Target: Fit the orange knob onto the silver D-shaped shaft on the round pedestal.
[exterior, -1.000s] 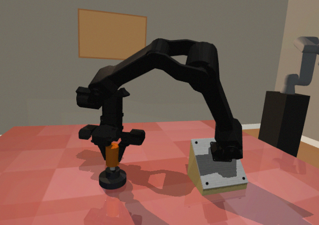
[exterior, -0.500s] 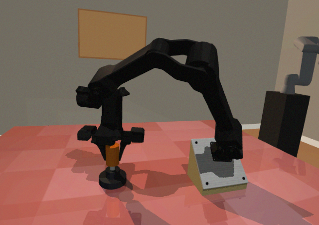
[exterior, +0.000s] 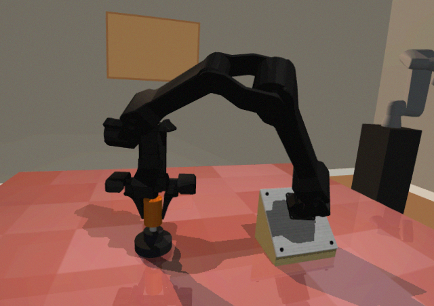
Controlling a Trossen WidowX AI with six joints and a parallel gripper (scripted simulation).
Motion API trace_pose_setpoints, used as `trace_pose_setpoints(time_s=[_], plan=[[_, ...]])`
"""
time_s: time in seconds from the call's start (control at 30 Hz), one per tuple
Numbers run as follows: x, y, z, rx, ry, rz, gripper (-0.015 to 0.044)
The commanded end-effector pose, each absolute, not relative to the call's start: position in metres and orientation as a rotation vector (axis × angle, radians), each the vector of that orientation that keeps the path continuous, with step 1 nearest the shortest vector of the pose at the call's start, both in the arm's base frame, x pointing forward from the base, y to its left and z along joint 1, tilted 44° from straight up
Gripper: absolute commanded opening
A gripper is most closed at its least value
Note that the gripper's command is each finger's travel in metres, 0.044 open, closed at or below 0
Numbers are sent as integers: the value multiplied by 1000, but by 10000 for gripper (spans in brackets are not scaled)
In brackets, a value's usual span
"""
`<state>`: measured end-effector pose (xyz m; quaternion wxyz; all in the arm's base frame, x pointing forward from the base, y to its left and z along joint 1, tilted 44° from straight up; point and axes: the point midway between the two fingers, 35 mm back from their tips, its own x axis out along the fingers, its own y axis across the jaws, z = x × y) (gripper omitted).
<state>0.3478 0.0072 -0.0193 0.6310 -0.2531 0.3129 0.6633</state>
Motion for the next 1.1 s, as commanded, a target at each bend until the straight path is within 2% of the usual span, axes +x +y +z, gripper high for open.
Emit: trace_pose_setpoints(time_s=[0.0,0.73,1.07], plan=[[346,7,-19,-582,713,1521,0],[349,5,-16,-582,713,1521,0],[350,6,-18,-739,556,1607,0]])
